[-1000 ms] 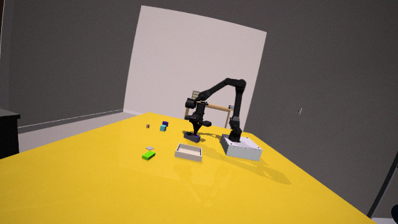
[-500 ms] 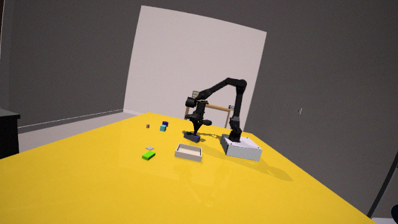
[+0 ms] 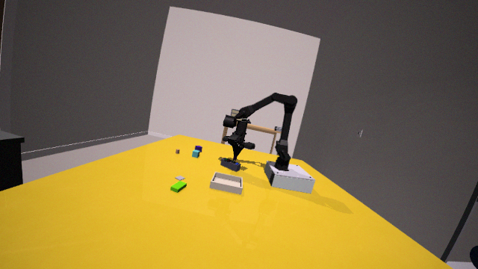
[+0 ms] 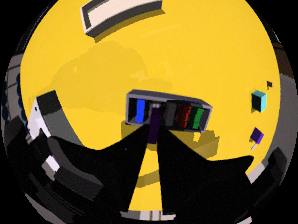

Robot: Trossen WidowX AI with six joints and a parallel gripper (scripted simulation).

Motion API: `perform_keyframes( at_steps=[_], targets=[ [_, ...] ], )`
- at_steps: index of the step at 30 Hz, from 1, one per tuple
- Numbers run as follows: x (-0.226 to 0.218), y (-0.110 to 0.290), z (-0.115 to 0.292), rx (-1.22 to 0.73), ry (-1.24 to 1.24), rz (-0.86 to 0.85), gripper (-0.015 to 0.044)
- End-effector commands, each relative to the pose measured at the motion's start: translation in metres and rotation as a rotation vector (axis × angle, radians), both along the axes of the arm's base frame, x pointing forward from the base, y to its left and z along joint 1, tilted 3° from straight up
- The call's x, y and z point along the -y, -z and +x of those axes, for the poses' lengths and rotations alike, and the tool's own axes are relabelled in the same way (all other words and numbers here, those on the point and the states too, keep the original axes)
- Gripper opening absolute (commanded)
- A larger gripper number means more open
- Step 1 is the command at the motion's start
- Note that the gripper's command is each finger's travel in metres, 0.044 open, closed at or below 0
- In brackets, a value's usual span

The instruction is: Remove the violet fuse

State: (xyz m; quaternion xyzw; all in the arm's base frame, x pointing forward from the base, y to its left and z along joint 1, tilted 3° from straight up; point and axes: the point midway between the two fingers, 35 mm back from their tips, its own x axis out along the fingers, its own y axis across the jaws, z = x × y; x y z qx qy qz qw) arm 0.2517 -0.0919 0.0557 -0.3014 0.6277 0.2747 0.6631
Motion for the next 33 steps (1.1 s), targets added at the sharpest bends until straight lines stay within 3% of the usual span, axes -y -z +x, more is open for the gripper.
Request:
perform_keyframes(
  at_steps=[1,14,33],
  targets=[
    [0.000,-0.008,0.002,0.009,-0.005,0.001,0.0000],
    [-0.003,-0.020,0.003,0.009,-0.005,0.001,0.0000],
    [-0.087,-0.024,0.046,0.011,-0.005,0.010,0.0000]
  ],
)
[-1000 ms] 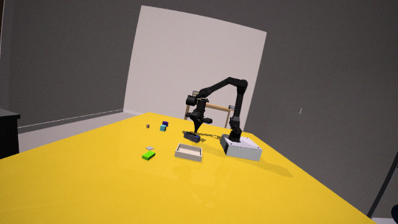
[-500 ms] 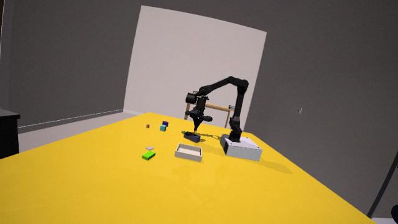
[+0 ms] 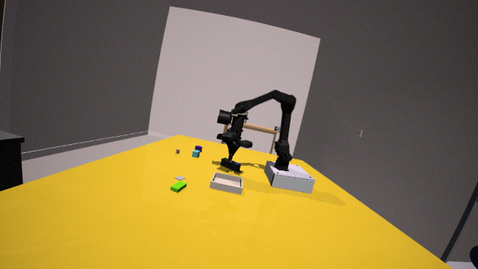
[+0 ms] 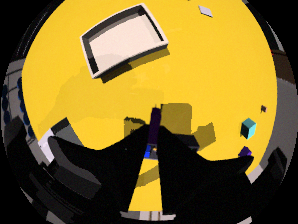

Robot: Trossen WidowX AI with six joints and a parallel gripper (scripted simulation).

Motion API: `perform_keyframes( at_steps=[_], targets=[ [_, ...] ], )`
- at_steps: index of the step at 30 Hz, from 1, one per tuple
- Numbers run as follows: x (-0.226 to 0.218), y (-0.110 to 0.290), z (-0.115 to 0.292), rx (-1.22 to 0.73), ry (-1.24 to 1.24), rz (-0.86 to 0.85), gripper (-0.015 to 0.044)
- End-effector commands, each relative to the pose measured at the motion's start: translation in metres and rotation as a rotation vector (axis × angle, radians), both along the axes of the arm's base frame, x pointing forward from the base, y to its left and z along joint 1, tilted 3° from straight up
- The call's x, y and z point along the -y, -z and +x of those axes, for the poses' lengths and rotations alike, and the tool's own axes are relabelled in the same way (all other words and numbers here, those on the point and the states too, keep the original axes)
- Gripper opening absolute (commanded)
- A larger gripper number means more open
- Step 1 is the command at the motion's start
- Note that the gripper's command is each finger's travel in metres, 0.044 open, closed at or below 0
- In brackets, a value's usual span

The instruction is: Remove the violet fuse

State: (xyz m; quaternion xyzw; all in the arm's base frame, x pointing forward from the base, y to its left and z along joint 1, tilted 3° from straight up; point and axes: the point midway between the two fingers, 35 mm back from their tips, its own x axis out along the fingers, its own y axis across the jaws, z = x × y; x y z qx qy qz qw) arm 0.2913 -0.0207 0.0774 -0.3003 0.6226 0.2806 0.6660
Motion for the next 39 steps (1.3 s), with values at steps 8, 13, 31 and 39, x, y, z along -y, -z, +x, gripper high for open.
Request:
perform_keyframes(
  at_steps=[8,13,31,39],
  targets=[
    [-0.058,-0.003,0.017,0.006,0.002,0.000,0.0000],
    [-0.085,-0.003,0.020,0.007,0.002,0.003,0.0000],
    [-0.134,0.004,0.020,0.008,0.002,0.008,0.0000],
    [-0.134,0.017,0.021,0.008,0.002,0.008,0.0000]
  ],
)
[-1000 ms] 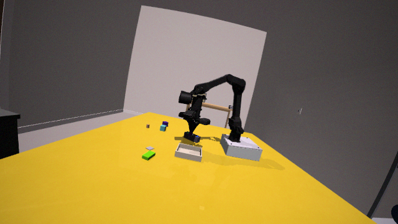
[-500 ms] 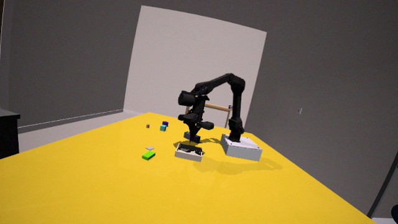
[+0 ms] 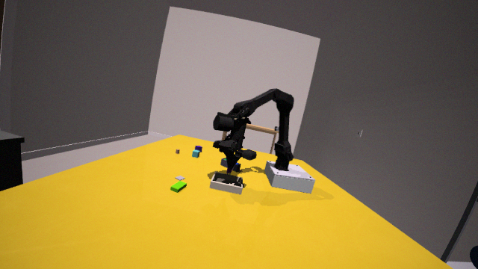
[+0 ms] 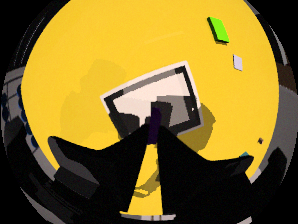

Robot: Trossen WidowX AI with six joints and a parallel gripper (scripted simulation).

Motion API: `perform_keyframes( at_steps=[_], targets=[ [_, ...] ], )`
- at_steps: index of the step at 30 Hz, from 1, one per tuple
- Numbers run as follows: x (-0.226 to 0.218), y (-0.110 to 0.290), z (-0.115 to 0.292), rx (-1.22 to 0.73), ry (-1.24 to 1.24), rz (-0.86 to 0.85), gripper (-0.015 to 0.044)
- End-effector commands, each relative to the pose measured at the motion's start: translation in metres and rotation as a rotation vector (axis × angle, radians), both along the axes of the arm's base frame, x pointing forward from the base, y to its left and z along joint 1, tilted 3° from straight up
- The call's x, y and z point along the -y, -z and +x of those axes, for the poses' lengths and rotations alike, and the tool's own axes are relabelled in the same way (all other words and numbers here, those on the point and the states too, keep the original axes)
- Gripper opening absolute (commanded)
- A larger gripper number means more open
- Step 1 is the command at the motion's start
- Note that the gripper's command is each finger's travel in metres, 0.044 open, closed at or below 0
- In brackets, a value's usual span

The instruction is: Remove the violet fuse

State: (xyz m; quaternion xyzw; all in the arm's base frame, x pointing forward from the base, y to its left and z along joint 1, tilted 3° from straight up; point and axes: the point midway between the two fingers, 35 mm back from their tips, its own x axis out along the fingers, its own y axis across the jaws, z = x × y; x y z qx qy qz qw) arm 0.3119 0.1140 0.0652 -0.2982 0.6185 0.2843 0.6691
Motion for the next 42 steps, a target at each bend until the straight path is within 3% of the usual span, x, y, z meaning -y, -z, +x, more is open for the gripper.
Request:
perform_keyframes(
  at_steps=[1,14,27,31,42],
  targets=[
    [0.000,0.007,0.001,0.002,0.005,-0.004,0.0000],
    [0.001,0.025,0.001,0.002,0.005,-0.004,0.0000],
    [0.000,0.019,0.001,-0.001,0.000,-0.001,0.0330],
    [0.001,-0.015,-0.002,0.002,0.005,-0.004,0.0330],
    [0.000,-0.013,-0.002,-0.002,0.000,-0.001,0.0330]
  ],
)
